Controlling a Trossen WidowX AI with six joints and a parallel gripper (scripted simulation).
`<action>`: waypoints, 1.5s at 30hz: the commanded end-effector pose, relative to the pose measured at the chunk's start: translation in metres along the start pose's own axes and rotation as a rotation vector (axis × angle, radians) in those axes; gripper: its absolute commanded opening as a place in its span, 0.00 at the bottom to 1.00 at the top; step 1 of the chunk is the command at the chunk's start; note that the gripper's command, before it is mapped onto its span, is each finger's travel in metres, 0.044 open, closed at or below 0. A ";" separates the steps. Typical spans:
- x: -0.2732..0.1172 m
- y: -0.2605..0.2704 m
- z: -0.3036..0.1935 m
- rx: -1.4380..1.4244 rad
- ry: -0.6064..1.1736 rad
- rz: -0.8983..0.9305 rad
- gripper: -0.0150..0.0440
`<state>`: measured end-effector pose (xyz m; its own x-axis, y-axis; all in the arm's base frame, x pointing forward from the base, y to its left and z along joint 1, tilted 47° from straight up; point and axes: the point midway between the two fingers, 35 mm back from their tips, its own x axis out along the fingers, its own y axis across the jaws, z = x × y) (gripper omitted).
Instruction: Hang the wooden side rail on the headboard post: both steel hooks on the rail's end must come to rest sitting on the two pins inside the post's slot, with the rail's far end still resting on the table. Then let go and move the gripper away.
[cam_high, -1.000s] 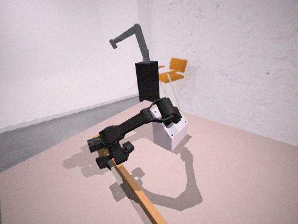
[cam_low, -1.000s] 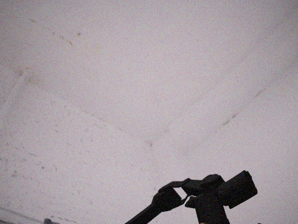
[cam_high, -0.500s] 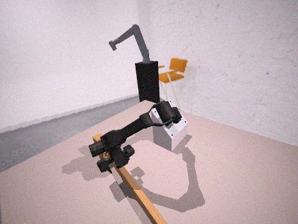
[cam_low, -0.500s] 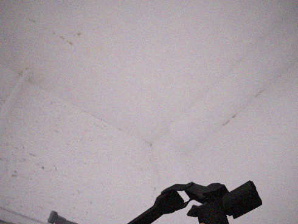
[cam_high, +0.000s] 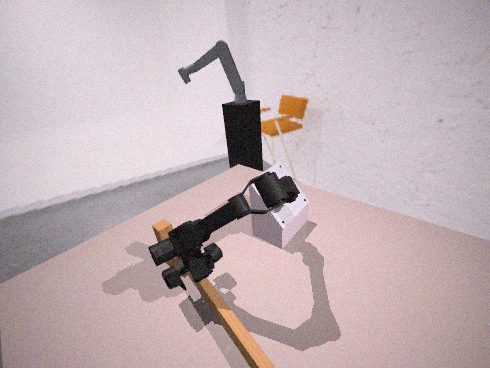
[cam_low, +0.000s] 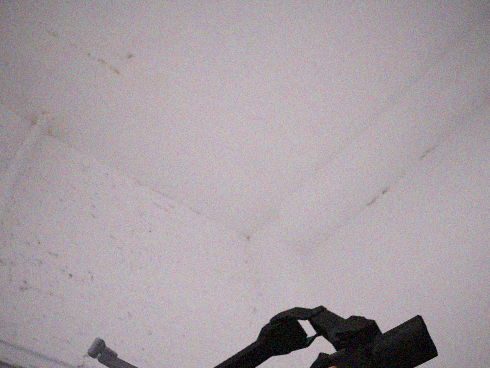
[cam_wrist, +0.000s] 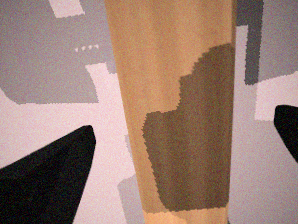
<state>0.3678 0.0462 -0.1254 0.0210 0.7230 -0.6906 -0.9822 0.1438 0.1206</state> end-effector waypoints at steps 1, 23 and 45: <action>0.007 0.004 -0.001 0.010 -0.005 0.007 1.00; 0.007 0.004 -0.001 0.010 -0.005 0.007 0.34; 0.006 0.004 -0.001 -0.095 -0.006 0.007 0.25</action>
<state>0.3637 0.0499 -0.1300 0.0140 0.7263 -0.6872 -0.9906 0.1034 0.0890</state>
